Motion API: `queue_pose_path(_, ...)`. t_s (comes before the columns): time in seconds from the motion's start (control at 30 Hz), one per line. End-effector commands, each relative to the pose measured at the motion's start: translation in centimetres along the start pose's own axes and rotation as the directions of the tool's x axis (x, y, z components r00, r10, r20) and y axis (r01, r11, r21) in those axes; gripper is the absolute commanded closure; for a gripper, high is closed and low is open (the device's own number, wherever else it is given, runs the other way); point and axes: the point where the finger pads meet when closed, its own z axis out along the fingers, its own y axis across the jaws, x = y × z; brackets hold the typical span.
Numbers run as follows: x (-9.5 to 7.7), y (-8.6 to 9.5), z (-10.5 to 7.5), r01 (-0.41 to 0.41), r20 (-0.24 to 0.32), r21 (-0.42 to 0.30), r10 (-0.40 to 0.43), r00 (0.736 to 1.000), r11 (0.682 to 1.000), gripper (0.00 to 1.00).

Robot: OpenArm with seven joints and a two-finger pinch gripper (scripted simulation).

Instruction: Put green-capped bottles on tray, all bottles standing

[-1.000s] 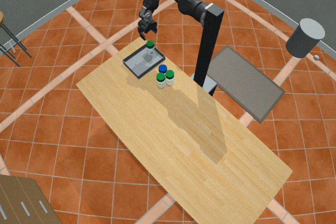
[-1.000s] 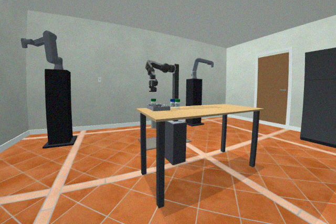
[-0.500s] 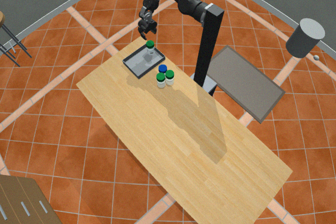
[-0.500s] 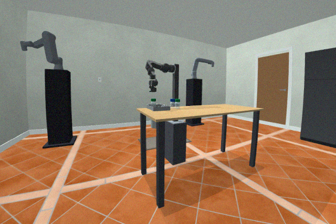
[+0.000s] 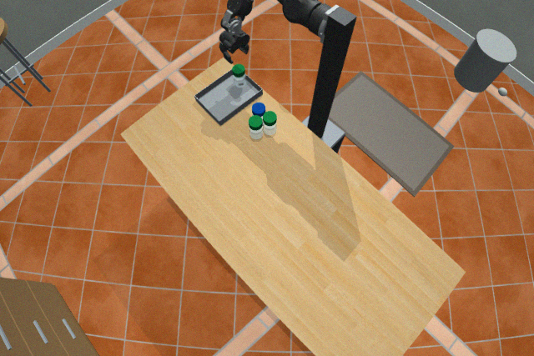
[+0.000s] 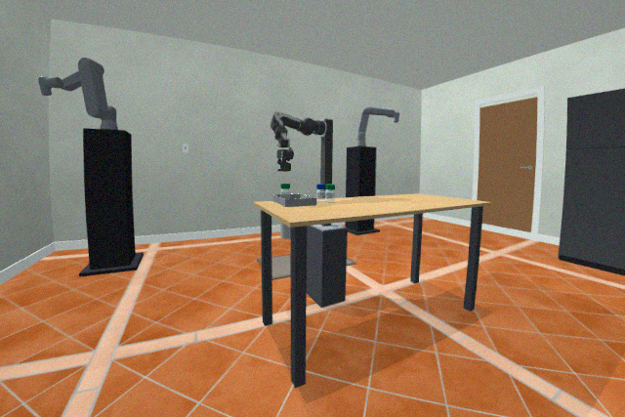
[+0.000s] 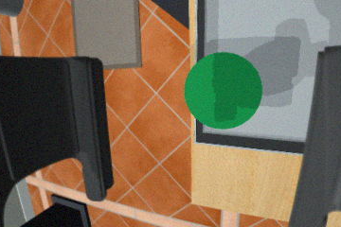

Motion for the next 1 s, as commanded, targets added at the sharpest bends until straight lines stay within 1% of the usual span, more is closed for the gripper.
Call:
queue_pose_path(0.0,0.0,0.1,-0.1,0.0,0.001,-0.002,0.0,1.0,1.0,0.58)
queue_pose_path(0.27,0.0,0.1,-0.1,0.003,0.001,-0.002,-0.003,1.0,1.0,0.58)
queue_pose_path(0.47,0.7,0.4,-0.1,0.045,0.002,-0.001,-0.045,0.999,0.999,0.58)
queue_pose_path(0.67,2.2,1.2,-0.3,0.137,0.003,0.0,-0.137,0.991,0.991,0.58)
queue_pose_path(0.7,2.5,1.3,-0.3,0.157,0.003,0.0,-0.157,0.988,0.988,0.58)
queue_pose_path(0.73,3.2,1.7,-0.4,0.202,0.004,0.001,-0.202,0.979,0.979,0.58)
queue_pose_path(0.8,3.2,1.7,-0.4,0.202,0.004,0.001,-0.202,0.979,0.979,0.58)
queue_pose_path(0.83,4.0,2.1,-0.4,0.248,0.004,0.002,-0.248,0.969,0.969,0.58)
queue_pose_path(0.97,5.5,2.9,-0.6,0.34,0.005,0.003,-0.34,0.94,0.94,0.58)
